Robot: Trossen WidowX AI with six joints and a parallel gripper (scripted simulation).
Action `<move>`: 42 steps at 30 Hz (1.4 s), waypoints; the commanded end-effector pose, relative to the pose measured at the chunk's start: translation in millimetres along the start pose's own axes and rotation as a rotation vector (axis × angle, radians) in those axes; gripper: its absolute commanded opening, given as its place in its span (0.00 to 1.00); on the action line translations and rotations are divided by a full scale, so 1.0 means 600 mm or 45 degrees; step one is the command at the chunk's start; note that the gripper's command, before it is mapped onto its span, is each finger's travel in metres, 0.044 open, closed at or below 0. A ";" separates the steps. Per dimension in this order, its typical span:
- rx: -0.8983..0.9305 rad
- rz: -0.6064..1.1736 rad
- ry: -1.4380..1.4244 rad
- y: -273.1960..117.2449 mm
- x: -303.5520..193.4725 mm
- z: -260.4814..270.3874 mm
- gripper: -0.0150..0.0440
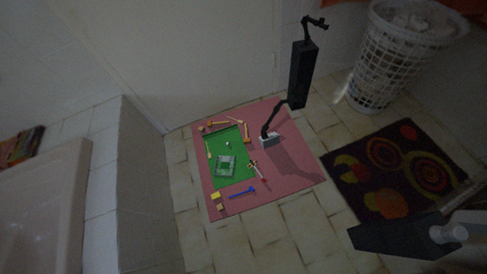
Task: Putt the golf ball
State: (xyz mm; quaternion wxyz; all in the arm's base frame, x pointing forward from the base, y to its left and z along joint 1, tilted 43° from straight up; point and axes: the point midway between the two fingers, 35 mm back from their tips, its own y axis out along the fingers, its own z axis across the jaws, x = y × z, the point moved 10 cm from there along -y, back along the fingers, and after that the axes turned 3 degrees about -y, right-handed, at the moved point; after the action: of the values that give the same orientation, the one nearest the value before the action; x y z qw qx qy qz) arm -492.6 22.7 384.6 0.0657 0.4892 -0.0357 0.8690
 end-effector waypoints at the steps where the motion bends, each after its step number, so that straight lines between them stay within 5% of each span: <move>1: -0.002 -0.004 -0.001 -0.001 -0.001 -0.001 0.98; 16: -0.326 -0.456 0.031 -0.194 -0.036 -0.087 1.00; 42: -1.589 -1.085 0.255 -0.685 -0.327 -0.097 1.00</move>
State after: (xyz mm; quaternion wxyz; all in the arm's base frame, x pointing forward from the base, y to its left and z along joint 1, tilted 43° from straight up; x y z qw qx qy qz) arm -405.6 395.7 210.8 0.6372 0.2922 -0.2835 0.6544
